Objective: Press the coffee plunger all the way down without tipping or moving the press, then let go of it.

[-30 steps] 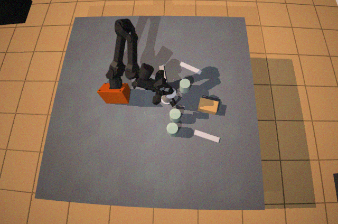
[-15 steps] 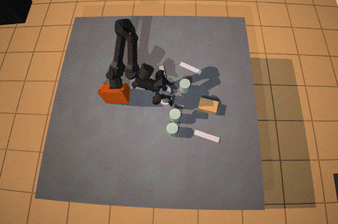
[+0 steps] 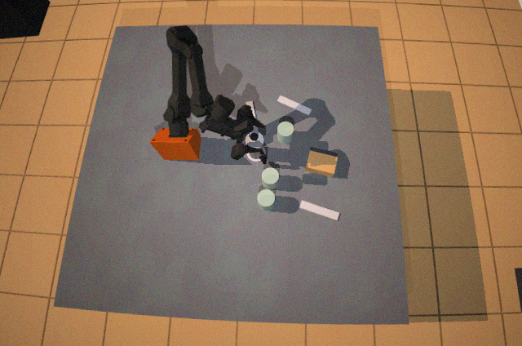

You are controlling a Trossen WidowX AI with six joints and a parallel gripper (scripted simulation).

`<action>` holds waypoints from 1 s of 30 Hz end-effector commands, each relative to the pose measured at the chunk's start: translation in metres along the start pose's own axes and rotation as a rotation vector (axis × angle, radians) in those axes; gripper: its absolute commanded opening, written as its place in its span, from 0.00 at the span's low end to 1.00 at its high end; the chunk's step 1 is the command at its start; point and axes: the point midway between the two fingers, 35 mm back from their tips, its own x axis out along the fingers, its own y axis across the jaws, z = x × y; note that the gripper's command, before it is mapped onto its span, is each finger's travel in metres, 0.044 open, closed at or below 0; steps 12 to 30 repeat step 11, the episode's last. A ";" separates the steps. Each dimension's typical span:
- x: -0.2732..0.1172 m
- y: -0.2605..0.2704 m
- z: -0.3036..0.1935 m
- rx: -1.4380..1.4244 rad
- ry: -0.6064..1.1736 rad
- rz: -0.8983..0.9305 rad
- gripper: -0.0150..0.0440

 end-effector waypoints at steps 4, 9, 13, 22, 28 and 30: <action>-0.049 0.015 0.031 0.004 0.001 0.021 1.00; -0.051 0.016 0.032 0.005 0.001 0.021 1.00; -0.051 0.016 0.031 0.006 0.001 0.021 1.00; -0.051 0.016 0.031 0.006 0.001 0.021 1.00; -0.051 0.016 0.031 0.006 0.001 0.021 1.00; -0.051 0.016 0.031 0.006 0.001 0.021 1.00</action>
